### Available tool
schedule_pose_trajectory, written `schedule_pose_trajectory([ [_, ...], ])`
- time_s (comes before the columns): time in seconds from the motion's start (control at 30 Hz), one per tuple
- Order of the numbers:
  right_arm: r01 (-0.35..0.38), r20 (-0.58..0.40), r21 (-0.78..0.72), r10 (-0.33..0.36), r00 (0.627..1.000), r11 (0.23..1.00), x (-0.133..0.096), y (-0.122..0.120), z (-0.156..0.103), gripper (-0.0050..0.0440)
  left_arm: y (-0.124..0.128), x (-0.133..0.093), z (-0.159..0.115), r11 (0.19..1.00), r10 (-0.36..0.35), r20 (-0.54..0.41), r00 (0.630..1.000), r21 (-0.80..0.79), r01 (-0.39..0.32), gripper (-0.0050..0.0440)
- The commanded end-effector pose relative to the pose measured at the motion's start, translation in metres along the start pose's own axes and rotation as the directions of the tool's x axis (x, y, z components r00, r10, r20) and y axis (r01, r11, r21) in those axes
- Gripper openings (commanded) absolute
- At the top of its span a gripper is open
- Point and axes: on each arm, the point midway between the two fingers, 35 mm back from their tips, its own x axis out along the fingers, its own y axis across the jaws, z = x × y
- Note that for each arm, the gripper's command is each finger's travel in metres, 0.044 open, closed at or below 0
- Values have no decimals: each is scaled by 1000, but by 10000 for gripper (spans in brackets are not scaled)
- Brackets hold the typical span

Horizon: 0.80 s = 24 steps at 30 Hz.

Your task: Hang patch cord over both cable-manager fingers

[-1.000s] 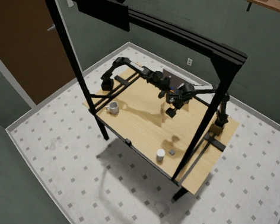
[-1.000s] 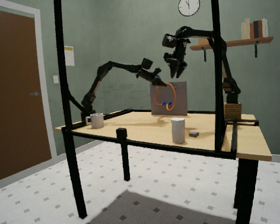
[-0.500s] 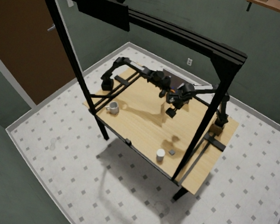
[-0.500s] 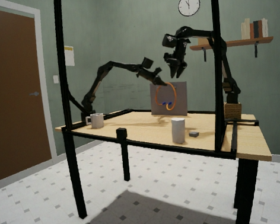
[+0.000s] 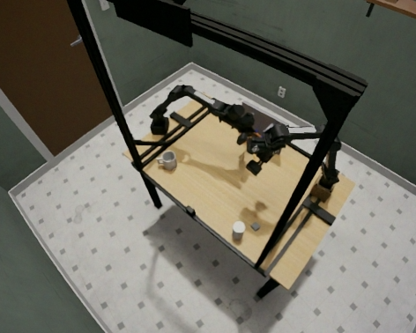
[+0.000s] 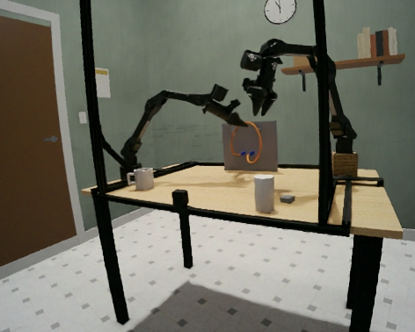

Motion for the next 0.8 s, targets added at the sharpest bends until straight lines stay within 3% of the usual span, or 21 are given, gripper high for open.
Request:
schedule_pose_trajectory([
  [0.0, -22, 16, 6, 22, 1000, 1000, -9, 0, 0, 440, 4, -6, 14, 1000, 5, 24, 1000, -20, -5, 25],
  [0.77, -22, 16, 6, 22, 1000, 1000, -9, 0, 0, 440, 8, -8, 19, 999, 15, 10, 1000, -51, -15, 25],
])
